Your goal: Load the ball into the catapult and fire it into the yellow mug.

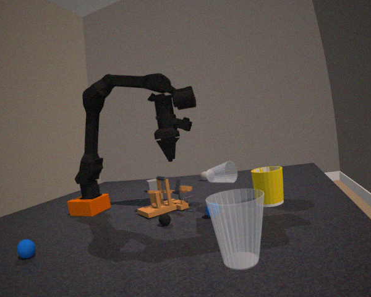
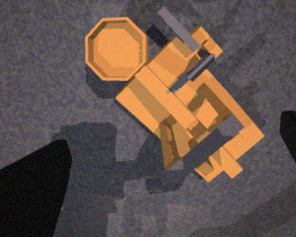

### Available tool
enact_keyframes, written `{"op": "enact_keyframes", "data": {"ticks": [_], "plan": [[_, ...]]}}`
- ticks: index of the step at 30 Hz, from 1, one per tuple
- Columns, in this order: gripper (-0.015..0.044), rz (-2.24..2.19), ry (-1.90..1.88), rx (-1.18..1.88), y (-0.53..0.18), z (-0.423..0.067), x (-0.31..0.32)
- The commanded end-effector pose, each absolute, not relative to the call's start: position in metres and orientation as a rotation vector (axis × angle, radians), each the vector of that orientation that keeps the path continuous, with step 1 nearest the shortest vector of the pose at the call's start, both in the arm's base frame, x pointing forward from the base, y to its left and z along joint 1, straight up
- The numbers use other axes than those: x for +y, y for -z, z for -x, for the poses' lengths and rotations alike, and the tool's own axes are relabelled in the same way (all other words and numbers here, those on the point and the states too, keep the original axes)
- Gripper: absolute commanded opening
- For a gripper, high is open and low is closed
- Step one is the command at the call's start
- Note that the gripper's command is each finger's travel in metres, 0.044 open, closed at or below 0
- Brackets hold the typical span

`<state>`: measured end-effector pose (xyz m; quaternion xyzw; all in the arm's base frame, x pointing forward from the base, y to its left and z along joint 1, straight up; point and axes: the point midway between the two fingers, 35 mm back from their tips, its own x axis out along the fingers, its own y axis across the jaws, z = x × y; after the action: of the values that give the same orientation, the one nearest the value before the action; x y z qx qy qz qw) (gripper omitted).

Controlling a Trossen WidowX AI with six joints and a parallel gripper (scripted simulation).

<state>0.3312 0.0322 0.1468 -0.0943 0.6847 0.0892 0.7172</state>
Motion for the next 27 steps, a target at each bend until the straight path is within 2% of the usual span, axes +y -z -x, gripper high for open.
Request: {"op": "enact_keyframes", "data": {"ticks": [1, 27], "plan": [[0.0440, 0.088, -0.084, 1.524, -0.145, -0.327, 0.027], [0.0440, -0.624, 0.603, 1.443, -0.136, -0.308, 0.001]]}}
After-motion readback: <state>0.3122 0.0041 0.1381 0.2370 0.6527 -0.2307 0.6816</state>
